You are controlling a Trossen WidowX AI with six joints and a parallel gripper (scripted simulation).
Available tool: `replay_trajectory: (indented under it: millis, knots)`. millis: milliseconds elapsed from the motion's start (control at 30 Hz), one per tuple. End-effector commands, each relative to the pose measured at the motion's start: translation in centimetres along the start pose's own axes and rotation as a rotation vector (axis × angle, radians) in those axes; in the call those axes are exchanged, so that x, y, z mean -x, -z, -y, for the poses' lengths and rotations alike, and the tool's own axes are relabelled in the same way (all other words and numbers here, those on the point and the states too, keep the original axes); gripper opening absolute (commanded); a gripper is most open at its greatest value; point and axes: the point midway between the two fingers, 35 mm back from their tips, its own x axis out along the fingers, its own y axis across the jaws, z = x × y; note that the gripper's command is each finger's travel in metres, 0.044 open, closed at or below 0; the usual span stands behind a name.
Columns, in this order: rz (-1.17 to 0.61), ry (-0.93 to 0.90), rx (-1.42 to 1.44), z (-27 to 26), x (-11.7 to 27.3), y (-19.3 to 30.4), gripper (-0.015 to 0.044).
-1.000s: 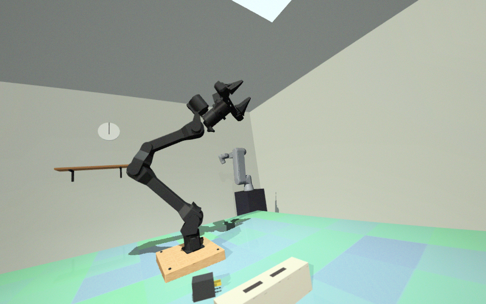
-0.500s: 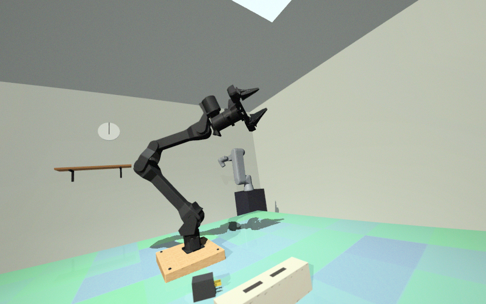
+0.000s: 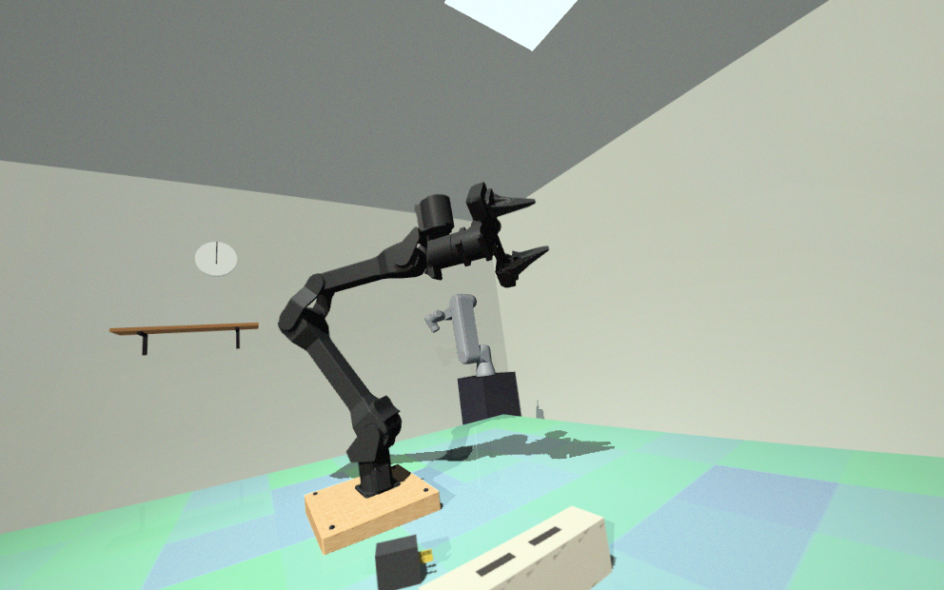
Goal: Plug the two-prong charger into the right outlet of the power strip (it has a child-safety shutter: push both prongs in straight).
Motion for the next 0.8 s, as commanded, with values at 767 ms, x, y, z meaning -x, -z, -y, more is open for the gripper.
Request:
replay_trajectory:
  millis: [767]
  knots:
    - [-0.564,-0.199,0.169,-2.2,-0.6,17.2,0.044]
